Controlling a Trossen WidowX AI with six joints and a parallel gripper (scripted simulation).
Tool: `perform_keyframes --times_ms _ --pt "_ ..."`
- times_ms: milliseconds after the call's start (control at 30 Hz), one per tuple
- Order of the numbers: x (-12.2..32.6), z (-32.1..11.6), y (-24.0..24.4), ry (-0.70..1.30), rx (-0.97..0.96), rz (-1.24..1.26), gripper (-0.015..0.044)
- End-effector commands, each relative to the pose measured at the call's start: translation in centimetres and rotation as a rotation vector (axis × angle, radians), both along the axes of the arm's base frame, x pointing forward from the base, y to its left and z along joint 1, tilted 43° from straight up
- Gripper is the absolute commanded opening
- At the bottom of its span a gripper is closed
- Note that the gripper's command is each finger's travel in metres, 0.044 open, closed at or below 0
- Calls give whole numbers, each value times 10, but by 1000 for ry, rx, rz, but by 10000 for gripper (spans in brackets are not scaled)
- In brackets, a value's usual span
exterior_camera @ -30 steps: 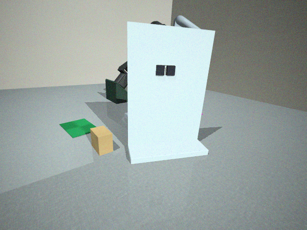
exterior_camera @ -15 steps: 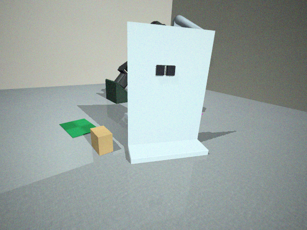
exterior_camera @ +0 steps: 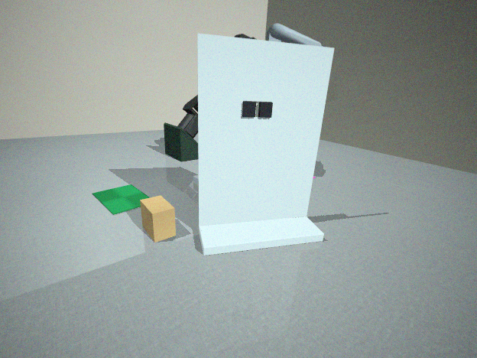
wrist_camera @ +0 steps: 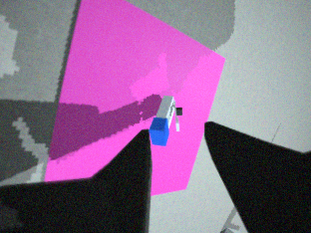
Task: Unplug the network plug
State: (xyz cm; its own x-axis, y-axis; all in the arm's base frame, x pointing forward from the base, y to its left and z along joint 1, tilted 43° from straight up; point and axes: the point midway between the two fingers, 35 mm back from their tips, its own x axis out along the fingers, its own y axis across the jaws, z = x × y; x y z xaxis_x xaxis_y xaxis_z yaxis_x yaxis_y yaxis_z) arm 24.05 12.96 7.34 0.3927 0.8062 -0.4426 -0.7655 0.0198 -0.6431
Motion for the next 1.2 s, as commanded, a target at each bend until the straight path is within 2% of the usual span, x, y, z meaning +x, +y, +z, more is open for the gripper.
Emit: perform_keyframes --times_ms 0,1167 --pt "-1 3 -3 -9 2 4 156" --pt "0 20 -30 -1 -14 6 156"
